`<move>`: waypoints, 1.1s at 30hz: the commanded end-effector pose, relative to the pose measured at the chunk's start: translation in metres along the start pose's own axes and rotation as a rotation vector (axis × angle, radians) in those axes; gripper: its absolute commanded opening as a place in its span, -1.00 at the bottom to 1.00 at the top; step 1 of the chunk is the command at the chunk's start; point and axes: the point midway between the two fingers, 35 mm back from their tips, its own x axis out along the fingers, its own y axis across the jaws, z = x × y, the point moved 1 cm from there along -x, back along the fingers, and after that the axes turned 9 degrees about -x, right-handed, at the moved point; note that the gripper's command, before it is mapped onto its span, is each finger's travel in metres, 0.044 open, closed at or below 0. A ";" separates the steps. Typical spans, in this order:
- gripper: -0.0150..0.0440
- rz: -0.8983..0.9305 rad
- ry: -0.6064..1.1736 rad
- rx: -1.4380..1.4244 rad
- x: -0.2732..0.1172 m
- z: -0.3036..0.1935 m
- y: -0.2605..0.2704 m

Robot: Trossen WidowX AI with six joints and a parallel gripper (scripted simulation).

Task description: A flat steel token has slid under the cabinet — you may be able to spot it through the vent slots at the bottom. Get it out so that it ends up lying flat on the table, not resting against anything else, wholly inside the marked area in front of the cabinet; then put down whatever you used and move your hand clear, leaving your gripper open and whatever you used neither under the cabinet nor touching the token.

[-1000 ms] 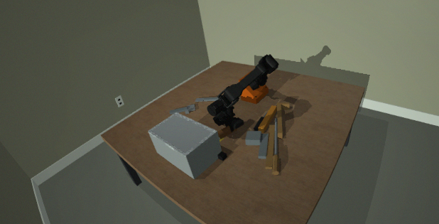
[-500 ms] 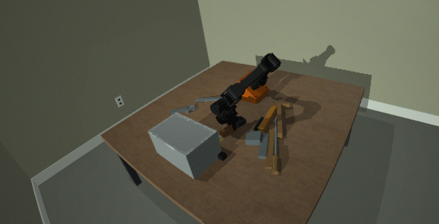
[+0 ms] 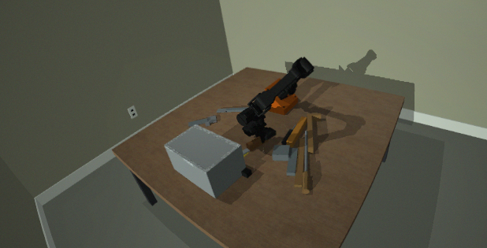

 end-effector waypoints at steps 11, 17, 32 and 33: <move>-0.49 0.000 0.003 0.005 0.001 -0.016 0.003; -0.49 0.000 0.003 0.005 0.001 -0.023 0.004; -0.49 0.000 0.004 0.006 0.001 -0.041 0.008; -0.49 0.000 0.004 0.006 0.001 -0.042 0.009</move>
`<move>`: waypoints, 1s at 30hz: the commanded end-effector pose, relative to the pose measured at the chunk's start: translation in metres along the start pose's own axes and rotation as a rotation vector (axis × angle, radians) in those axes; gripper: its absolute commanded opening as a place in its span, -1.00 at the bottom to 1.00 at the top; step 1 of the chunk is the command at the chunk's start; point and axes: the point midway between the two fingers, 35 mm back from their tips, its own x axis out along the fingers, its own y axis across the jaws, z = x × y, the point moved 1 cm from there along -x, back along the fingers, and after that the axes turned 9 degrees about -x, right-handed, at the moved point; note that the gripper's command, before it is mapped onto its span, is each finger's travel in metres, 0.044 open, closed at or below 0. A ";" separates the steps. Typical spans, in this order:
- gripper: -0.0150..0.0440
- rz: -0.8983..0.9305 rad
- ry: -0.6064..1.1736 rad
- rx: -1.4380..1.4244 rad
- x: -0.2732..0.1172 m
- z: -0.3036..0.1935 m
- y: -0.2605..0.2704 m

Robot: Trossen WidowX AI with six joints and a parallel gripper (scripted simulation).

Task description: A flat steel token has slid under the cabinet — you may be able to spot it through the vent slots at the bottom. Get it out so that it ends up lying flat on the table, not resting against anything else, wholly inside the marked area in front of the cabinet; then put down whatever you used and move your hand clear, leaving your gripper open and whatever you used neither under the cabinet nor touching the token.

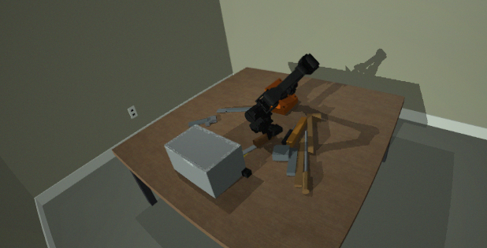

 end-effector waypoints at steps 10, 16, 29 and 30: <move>-0.49 -0.001 0.003 0.006 0.001 -0.017 0.003; -0.49 0.000 0.003 0.006 0.001 -0.024 0.005; -0.49 0.000 0.004 0.006 0.001 -0.039 0.008; -0.49 0.000 0.004 0.006 0.001 -0.040 0.009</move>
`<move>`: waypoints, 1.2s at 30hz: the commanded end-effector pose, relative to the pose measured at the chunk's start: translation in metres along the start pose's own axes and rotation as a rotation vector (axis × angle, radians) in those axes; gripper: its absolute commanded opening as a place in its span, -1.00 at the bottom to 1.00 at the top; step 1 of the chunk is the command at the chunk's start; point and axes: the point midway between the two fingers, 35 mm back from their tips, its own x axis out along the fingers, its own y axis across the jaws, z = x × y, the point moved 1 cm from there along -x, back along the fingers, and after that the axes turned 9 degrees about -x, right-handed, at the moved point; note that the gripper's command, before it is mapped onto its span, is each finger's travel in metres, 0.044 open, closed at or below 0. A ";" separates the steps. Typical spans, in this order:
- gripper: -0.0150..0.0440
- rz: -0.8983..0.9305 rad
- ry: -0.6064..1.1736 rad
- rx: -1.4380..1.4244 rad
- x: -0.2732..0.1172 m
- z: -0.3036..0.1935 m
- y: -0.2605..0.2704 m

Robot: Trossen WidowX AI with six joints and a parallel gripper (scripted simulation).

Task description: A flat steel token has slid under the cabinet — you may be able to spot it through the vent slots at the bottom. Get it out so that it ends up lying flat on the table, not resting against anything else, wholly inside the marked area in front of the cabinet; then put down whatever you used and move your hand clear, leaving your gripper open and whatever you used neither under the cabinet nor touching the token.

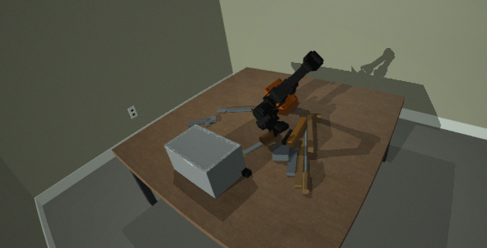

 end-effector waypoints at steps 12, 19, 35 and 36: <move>-0.49 -0.001 0.003 0.006 0.001 -0.018 0.003; -0.49 -0.001 0.004 0.006 0.001 -0.026 0.006; -0.49 0.000 0.001 0.063 -0.001 -0.023 0.012; -0.49 0.000 0.001 0.067 -0.001 -0.023 0.013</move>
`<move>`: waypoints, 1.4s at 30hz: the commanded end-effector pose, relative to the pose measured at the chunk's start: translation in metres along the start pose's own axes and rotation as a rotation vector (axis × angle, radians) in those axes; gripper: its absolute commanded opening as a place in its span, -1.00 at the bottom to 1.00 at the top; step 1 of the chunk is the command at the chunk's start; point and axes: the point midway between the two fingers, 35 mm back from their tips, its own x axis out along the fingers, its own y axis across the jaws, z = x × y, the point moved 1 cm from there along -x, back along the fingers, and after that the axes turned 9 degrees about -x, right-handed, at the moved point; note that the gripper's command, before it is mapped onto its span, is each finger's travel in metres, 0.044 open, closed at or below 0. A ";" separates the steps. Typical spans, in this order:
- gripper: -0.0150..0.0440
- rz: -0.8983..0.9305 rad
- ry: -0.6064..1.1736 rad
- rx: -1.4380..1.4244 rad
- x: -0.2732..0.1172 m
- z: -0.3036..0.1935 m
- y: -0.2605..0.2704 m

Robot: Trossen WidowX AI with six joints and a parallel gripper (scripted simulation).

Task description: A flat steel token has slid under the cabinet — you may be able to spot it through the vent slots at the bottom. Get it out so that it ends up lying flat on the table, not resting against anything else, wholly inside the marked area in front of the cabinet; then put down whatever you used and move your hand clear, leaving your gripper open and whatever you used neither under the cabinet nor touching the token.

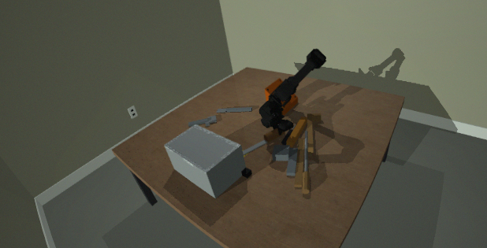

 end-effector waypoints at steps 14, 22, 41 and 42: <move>-0.49 0.000 0.002 0.054 -0.003 -0.001 0.022; -0.49 0.001 0.002 0.062 -0.003 -0.002 0.033; -0.22 -0.012 0.004 0.077 -0.002 -0.004 0.044; -0.14 -0.012 0.004 0.077 -0.002 -0.004 0.044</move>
